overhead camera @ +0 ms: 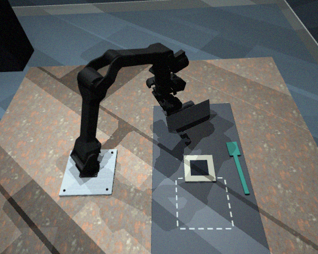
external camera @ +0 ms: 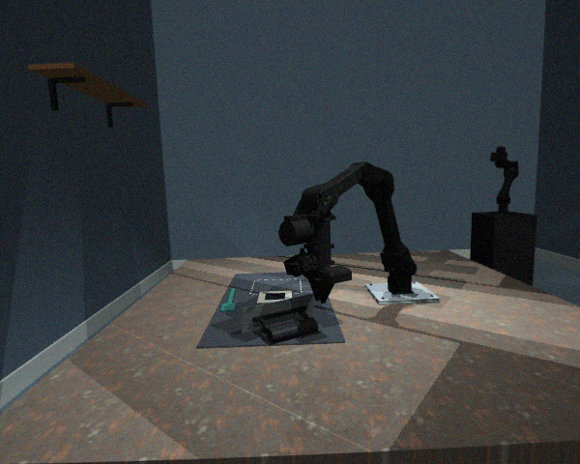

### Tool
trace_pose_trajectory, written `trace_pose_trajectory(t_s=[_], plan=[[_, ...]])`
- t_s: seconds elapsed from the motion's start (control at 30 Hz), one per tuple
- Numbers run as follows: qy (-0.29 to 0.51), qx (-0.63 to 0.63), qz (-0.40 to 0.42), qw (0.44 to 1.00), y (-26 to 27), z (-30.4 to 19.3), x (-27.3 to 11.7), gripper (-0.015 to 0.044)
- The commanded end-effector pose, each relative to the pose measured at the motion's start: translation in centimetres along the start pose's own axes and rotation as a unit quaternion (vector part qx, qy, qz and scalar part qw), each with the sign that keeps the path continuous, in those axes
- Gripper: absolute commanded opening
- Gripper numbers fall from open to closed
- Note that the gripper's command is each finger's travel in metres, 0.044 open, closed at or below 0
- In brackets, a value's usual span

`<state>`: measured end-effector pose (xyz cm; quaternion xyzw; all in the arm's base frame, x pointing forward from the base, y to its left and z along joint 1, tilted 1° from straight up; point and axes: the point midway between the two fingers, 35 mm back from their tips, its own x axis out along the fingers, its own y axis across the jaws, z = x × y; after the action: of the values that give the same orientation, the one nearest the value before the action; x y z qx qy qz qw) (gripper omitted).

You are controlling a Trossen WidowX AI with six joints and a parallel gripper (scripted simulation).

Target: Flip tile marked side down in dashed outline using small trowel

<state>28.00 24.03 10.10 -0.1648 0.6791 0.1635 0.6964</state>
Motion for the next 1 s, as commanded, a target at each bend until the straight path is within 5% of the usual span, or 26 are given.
trace_pose_trajectory(t_s=[0.0, 0.97], plan=[[-0.003, -0.002, -0.002, 1.000, -0.8, 0.0, 0.2, 0.0100], [-0.003, -0.002, -0.004, 1.000, -5.6, 0.0, 0.7, 0.0100]])
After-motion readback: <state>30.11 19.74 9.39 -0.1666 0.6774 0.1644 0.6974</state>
